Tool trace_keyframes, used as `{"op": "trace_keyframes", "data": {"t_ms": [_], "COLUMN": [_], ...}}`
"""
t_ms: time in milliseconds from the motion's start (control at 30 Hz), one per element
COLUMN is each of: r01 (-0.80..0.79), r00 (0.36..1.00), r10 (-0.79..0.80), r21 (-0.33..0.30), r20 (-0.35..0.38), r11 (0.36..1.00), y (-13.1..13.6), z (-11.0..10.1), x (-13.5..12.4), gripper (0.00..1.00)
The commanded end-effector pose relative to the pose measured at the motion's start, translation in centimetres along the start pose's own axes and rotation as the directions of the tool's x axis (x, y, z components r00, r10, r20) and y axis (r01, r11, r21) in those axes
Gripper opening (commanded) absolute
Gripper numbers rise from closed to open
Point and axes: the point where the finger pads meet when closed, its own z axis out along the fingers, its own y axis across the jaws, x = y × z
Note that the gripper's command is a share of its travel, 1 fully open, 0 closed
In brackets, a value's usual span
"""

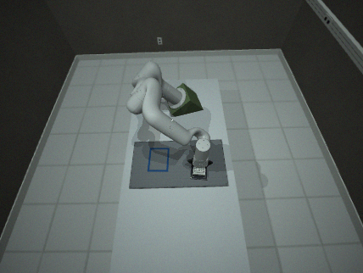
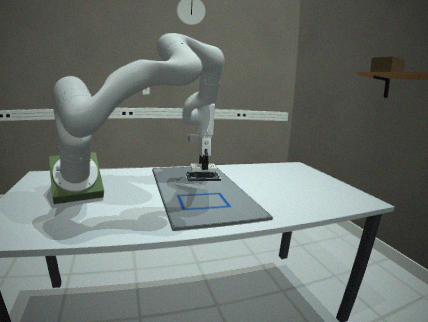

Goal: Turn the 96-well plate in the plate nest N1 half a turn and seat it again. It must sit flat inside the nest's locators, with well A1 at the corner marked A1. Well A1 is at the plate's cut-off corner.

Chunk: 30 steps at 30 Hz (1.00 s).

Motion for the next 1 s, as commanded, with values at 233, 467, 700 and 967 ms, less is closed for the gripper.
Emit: {"op": "trace_keyframes", "data": {"t_ms": [233, 467, 700, 967], "r01": [-0.001, -0.001, -0.001, -0.001], "r00": [1.000, 1.000, 1.000, 1.000], "r10": [0.001, 0.001, 0.001, 0.001], "r21": [-0.001, -0.001, -0.001, -0.001], "r20": [0.002, 0.002, 0.002, 0.002], "r11": [1.000, 1.000, 1.000, 1.000], "y": [0.0, 0.0, 0.0, 0.0], "z": [-1.9, -2.7, -3.9, -4.7], "x": [-0.1, -0.1, -0.1, -0.1], "gripper": [0.00, 0.00, 0.00, 0.00]}}
